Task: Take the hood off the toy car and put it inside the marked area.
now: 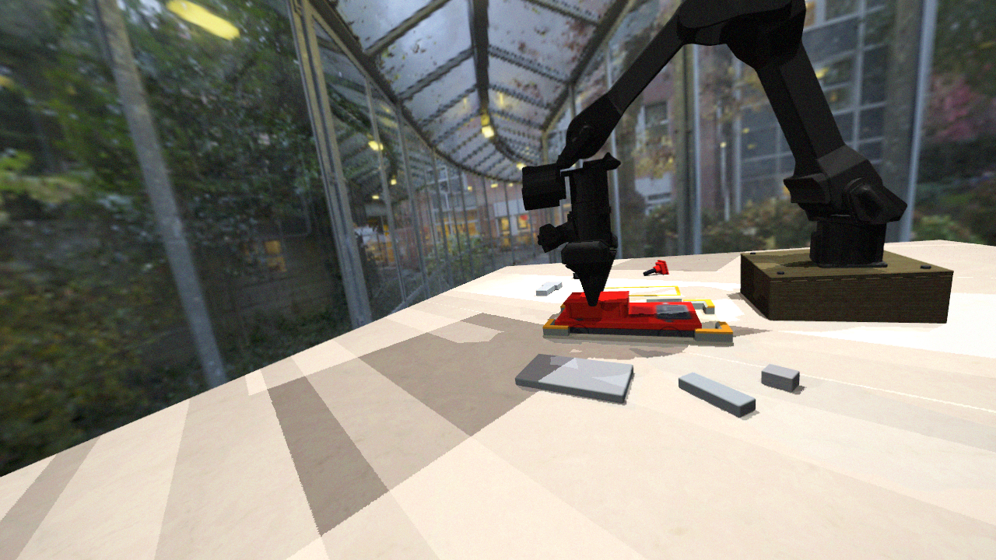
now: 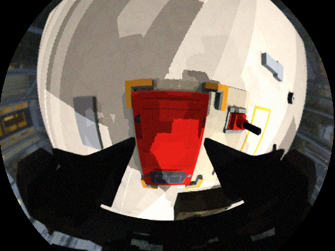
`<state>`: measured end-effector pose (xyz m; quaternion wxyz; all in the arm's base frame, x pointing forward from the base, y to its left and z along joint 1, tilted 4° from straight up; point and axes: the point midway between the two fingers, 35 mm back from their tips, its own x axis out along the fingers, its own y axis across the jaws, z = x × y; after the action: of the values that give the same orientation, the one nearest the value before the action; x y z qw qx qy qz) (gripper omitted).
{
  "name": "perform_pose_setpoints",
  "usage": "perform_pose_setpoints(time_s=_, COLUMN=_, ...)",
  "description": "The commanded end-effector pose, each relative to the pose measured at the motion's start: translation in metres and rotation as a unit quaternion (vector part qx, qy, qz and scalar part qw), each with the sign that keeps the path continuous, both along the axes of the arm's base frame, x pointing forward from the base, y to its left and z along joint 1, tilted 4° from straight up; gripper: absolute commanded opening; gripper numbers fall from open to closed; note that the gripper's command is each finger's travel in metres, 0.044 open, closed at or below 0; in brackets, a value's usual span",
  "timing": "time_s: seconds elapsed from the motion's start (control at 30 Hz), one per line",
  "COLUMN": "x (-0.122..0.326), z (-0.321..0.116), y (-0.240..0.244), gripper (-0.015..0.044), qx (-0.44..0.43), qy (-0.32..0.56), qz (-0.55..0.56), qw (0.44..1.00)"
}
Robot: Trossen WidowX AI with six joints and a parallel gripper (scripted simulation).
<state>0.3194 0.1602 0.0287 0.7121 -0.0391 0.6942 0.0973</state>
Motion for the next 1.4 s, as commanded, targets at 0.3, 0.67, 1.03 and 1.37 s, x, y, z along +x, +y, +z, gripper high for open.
perform_pose_setpoints(time_s=0.3, x=0.000, z=-0.007, y=0.000, gripper=0.0440, qx=-0.003, qy=0.000, qz=-0.002, qw=1.000)
perform_pose_setpoints(time_s=0.67, x=0.000, z=-0.013, y=0.000, gripper=0.0440, qx=-0.003, qy=0.000, qz=-0.002, qw=1.000)
perform_pose_setpoints(time_s=1.03, x=0.000, z=-0.012, y=0.001, gripper=0.0328, qx=0.000, qy=0.000, qz=0.000, qw=1.000)
perform_pose_setpoints(time_s=1.37, x=0.000, z=-0.010, y=0.001, gripper=0.0163, qx=0.000, qy=0.000, qz=0.000, qw=1.000)
